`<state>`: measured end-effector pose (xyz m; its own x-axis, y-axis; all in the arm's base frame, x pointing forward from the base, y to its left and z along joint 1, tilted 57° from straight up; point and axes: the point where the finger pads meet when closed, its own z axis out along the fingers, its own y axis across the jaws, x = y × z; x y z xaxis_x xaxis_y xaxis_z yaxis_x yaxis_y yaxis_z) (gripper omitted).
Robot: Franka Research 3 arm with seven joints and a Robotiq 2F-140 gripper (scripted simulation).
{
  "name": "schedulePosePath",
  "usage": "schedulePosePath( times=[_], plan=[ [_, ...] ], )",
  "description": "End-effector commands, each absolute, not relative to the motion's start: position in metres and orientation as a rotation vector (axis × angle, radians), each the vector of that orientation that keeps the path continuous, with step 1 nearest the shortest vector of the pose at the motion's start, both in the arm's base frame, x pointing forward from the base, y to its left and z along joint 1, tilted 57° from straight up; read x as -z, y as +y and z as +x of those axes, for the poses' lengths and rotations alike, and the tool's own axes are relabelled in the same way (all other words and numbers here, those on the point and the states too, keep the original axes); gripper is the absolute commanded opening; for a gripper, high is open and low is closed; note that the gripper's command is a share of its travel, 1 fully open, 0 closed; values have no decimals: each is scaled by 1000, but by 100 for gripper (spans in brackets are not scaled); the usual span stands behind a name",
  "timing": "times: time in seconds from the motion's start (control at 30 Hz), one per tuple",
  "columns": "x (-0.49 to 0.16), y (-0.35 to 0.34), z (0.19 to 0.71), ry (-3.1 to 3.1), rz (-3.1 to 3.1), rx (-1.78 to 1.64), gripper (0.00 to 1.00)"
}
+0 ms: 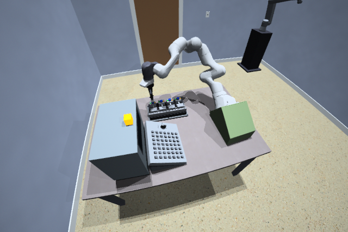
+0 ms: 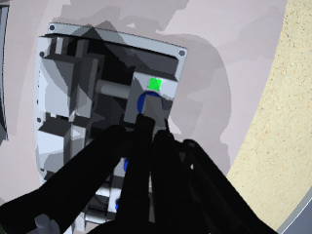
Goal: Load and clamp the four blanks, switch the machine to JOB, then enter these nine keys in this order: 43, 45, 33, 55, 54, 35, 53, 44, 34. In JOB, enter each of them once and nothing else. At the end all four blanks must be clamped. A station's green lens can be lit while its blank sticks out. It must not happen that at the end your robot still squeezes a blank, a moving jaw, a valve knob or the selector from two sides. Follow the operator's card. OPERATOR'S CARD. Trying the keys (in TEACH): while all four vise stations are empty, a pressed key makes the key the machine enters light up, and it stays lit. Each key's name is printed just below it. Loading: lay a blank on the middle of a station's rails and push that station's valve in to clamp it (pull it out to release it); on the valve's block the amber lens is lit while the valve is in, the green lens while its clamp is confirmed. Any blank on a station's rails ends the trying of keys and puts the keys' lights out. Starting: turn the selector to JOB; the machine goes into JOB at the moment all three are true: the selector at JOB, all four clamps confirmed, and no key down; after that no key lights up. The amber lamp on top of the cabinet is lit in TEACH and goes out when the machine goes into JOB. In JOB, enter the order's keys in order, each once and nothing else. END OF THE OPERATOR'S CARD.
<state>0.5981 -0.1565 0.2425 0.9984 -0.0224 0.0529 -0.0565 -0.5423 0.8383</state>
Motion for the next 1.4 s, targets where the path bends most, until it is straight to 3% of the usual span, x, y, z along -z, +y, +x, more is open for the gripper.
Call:
schedulePosePath(
  times=[0.0, 1.37],
  plan=[
    [-244, -155, 598, -61, 2145, -44, 0],
    [-305, -61, 597, -61, 2145, -44, 0]
  ],
)
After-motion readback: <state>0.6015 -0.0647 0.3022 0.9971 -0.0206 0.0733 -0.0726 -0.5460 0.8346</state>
